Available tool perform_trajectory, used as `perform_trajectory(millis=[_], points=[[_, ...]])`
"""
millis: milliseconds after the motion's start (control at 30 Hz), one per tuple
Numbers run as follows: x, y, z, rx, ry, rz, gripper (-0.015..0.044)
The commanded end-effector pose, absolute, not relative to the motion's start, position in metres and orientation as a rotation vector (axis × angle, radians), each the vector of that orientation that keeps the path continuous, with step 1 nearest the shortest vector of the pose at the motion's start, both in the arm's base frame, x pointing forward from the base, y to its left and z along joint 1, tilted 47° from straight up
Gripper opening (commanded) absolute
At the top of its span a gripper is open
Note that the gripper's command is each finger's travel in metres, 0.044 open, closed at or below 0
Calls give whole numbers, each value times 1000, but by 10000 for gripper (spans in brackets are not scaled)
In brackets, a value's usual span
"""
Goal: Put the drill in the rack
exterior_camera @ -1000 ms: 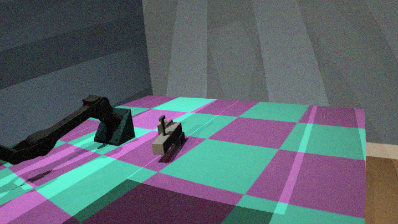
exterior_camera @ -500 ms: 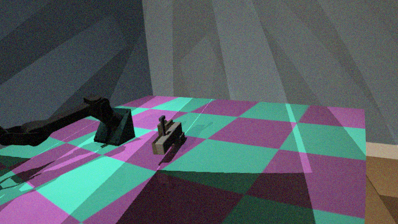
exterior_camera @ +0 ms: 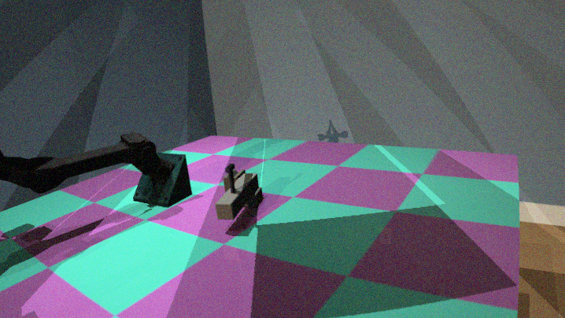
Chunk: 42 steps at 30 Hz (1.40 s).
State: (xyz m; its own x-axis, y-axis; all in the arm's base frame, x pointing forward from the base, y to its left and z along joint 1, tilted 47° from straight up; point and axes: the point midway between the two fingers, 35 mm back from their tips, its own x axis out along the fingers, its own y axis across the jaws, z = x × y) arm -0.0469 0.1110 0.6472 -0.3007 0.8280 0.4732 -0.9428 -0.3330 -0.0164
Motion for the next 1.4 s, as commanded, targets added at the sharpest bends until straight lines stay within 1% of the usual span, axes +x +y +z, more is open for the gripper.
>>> perform_trajectory(millis=[0, 300, 533, 733, 900, 1033, 1233, 1367], points=[[-36, 139, 632, 413, -274, 1816, 0], [15, 219, 574, 282, -2, 1605, 0], [80, 279, 494, 136, 287, 1340, 0], [135, 300, 417, 3, 507, 1088, 0], [176, 298, 353, -117, 673, 871, 0], [208, 284, 297, -230, 816, 671, 0], [243, 241, 219, -425, 1024, 358, 0], [258, 199, 173, -587, 1163, 137, 0]])
